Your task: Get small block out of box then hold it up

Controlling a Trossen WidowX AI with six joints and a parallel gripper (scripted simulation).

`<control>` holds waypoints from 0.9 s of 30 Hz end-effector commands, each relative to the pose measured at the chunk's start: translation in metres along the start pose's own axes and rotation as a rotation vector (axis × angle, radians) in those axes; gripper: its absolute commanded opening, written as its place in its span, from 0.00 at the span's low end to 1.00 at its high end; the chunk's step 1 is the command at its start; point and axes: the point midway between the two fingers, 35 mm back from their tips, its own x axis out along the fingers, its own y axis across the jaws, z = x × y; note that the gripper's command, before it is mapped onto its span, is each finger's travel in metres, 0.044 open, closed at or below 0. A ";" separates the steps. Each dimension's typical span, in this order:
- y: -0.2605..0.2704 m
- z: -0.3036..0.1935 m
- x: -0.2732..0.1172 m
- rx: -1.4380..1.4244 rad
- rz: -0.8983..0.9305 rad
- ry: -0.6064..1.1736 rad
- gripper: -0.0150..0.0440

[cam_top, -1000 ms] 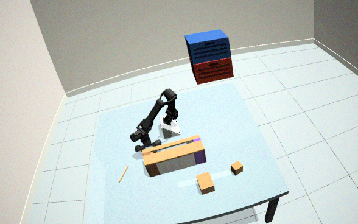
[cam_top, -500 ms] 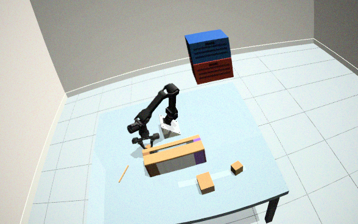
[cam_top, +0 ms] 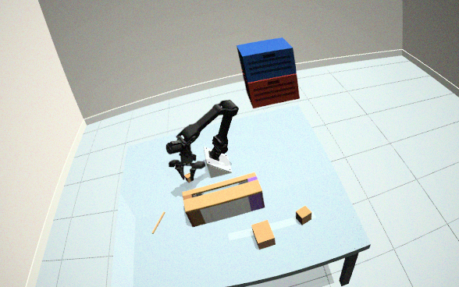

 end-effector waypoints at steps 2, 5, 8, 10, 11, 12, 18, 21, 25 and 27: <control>-0.001 0.002 -0.020 0.106 0.049 0.025 0.25; -0.001 0.002 -0.023 0.123 0.056 0.029 0.25; -0.001 0.002 -0.023 0.123 0.056 0.029 0.25; -0.001 0.002 -0.023 0.123 0.056 0.029 0.25; -0.001 0.002 -0.023 0.123 0.056 0.029 0.25; -0.001 0.002 -0.023 0.123 0.056 0.029 0.25; -0.001 0.002 -0.023 0.123 0.056 0.029 0.25; -0.001 0.002 -0.023 0.123 0.056 0.029 0.25; -0.001 0.002 -0.023 0.123 0.056 0.029 0.25; -0.001 0.002 -0.023 0.123 0.056 0.029 0.25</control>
